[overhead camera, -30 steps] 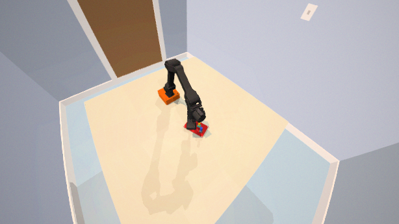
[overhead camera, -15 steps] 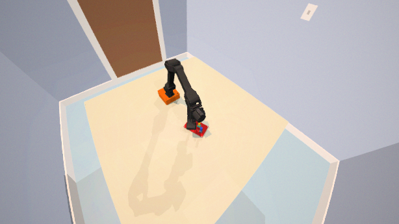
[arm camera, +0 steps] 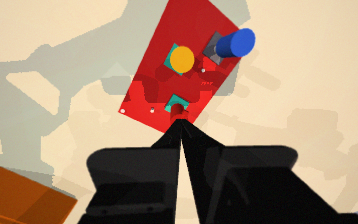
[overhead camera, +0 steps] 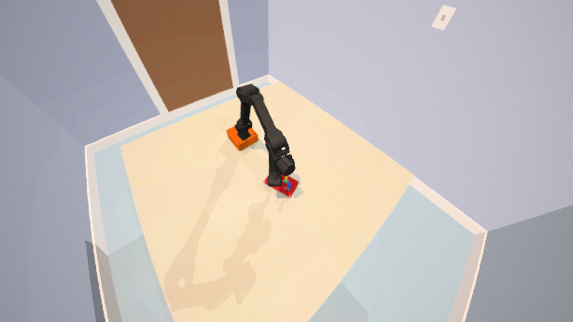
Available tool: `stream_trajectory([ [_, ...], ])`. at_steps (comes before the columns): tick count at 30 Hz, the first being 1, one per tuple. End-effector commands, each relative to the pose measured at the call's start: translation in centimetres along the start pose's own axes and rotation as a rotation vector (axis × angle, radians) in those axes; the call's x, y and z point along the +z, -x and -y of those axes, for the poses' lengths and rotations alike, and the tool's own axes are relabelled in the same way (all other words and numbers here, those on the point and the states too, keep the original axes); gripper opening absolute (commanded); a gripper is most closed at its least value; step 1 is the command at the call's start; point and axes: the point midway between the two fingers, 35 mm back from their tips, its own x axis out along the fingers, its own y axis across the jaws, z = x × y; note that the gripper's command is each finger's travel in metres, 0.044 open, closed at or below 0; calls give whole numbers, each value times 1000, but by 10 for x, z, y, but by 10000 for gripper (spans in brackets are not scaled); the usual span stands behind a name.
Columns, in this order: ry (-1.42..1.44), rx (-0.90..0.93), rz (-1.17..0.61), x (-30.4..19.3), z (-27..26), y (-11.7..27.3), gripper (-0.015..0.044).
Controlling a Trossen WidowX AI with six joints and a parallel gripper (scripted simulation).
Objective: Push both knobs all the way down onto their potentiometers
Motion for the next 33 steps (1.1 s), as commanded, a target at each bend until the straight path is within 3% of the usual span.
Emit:
stream_trajectory([
  [1, 3, 6, 0, 1, 0, -7, 0],
  [33, 3, 6, 0, 1, 0, -11, 0],
])
